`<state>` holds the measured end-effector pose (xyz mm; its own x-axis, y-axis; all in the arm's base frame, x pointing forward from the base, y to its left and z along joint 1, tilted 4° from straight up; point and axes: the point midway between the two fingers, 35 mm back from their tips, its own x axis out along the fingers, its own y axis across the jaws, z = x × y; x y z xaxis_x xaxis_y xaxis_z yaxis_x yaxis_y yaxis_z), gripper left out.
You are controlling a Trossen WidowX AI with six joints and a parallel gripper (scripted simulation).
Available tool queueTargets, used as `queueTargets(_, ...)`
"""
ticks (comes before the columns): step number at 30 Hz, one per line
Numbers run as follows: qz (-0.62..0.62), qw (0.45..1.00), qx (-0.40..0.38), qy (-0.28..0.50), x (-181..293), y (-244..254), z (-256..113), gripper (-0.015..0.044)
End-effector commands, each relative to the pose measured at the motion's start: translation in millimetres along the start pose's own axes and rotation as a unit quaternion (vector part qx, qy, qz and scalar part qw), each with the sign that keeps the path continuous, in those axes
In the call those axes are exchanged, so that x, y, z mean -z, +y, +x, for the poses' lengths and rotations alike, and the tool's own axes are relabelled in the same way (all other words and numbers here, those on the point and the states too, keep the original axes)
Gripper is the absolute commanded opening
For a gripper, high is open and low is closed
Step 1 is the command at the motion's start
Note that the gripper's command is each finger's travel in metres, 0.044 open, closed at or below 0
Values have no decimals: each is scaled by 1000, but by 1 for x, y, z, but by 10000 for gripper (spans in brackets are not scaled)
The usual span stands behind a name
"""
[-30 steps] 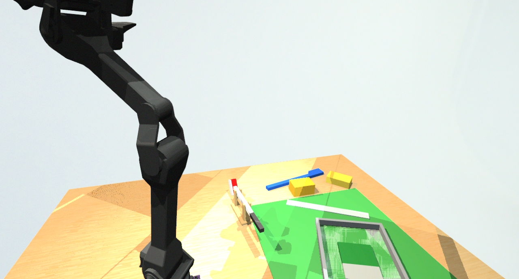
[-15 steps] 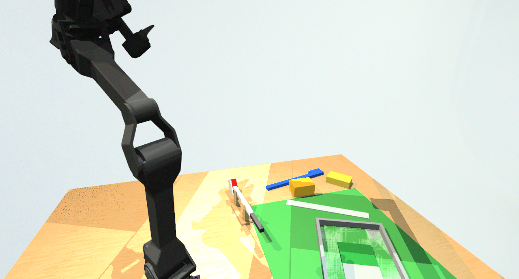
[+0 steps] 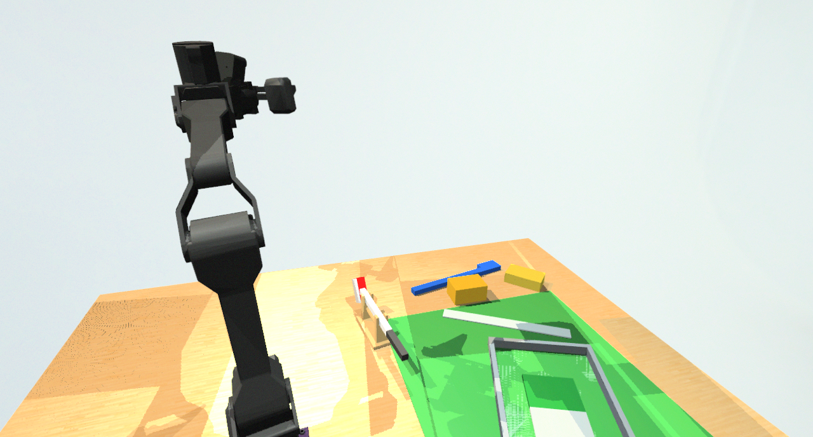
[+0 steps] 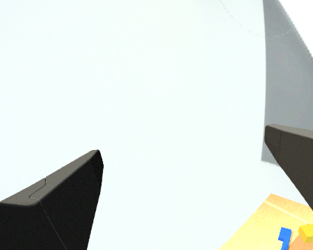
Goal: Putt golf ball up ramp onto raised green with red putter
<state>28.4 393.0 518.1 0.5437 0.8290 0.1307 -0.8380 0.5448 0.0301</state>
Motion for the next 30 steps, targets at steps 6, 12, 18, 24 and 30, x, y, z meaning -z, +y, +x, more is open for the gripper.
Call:
queueTargets(6,-241,959,-14,152,118,-59,55,440)
queueTargets(12,-346,892,-55,284,206,-124,63,440)
queueTargets(18,-384,817,-119,412,286,-192,38,440)
queueTargets(24,-356,753,-201,516,351,-249,-14,440)
queueTargets(30,-265,712,-292,581,398,-286,-87,440)
